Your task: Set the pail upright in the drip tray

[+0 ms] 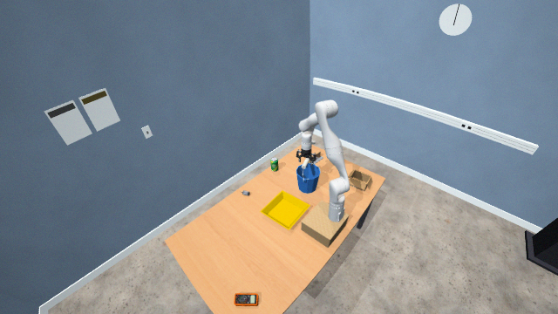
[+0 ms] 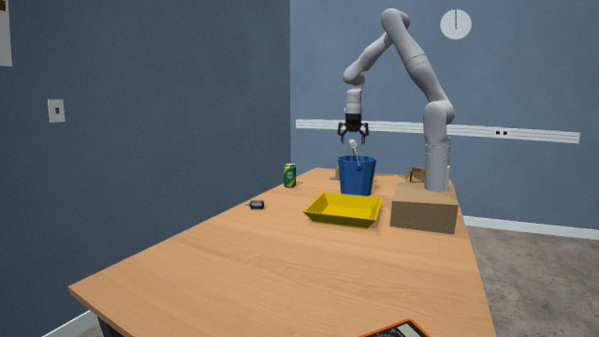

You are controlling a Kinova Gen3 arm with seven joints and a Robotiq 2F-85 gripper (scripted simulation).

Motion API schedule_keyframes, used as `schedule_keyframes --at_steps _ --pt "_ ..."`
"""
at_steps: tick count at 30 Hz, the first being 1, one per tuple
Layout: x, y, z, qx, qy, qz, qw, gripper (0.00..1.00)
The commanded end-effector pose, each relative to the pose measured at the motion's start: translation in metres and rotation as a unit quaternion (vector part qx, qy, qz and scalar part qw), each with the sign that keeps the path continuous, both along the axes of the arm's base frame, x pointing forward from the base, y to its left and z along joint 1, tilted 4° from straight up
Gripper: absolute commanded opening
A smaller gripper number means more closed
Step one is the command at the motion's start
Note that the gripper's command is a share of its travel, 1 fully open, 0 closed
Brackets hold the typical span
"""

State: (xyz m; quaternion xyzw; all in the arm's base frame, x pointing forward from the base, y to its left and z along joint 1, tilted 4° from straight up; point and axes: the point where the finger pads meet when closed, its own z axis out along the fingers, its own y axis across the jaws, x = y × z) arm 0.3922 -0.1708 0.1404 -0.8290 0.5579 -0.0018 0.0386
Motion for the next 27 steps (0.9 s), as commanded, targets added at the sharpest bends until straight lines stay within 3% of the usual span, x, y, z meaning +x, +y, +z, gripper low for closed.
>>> schedule_keyframes --at_steps 1,6,7,27 --pt "0.0005 0.0008 -0.0015 -0.001 0.000 0.000 1.000 1.00" --pt "0.0005 0.0008 -0.0015 -0.001 0.000 0.000 1.000 1.00" --pt "0.0005 0.0008 -0.0015 -0.001 0.000 0.000 1.000 0.10" --pt "0.0004 0.0008 -0.0015 -0.001 0.000 0.000 1.000 0.10"
